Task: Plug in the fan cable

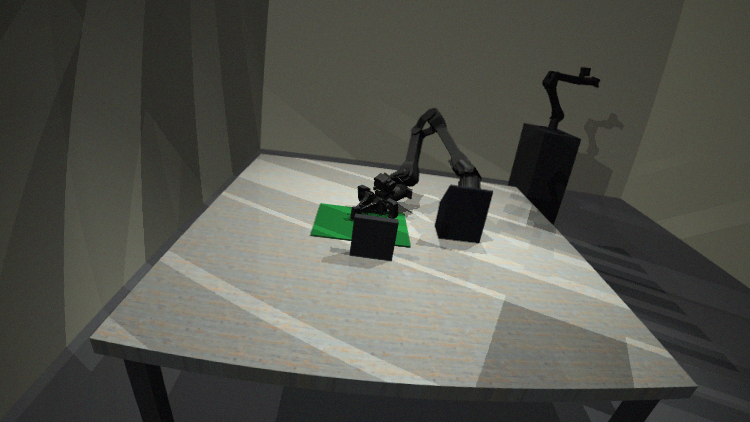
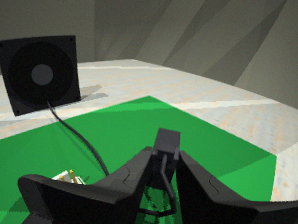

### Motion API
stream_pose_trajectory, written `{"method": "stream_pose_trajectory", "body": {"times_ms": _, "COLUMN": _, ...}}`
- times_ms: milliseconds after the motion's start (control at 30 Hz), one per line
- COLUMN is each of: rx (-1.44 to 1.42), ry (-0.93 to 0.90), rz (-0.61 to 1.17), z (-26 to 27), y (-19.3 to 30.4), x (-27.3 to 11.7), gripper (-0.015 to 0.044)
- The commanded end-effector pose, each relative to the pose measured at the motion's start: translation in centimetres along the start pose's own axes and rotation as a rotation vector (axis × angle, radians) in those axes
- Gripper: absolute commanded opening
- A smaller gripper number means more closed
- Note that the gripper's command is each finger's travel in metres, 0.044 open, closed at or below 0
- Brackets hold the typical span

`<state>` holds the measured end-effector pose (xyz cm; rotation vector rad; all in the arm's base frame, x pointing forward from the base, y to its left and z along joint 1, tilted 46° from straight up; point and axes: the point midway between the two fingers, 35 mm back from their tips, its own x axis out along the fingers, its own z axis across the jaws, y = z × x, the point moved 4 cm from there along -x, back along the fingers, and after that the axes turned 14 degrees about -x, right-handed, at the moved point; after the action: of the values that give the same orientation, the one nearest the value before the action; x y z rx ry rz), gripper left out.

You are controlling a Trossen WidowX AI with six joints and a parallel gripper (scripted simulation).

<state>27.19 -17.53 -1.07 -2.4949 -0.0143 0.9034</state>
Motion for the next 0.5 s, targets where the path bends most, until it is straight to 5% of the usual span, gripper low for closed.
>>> {"method": "stream_pose_trajectory", "body": {"times_ms": 0, "rx": 0.001, "ry": 0.000, "rz": 0.000, "z": 0.01, "y": -0.02, "x": -0.01, "gripper": 0.0000}}
{"method": "stream_pose_trajectory", "body": {"times_ms": 300, "rx": 0.001, "ry": 0.000, "rz": 0.000, "z": 0.01, "y": -0.02, "x": -0.01, "gripper": 0.0000}}
{"method": "stream_pose_trajectory", "body": {"times_ms": 467, "rx": 0.000, "ry": 0.000, "rz": 0.000, "z": 0.00, "y": 0.00, "x": 0.00, "gripper": 0.0131}}
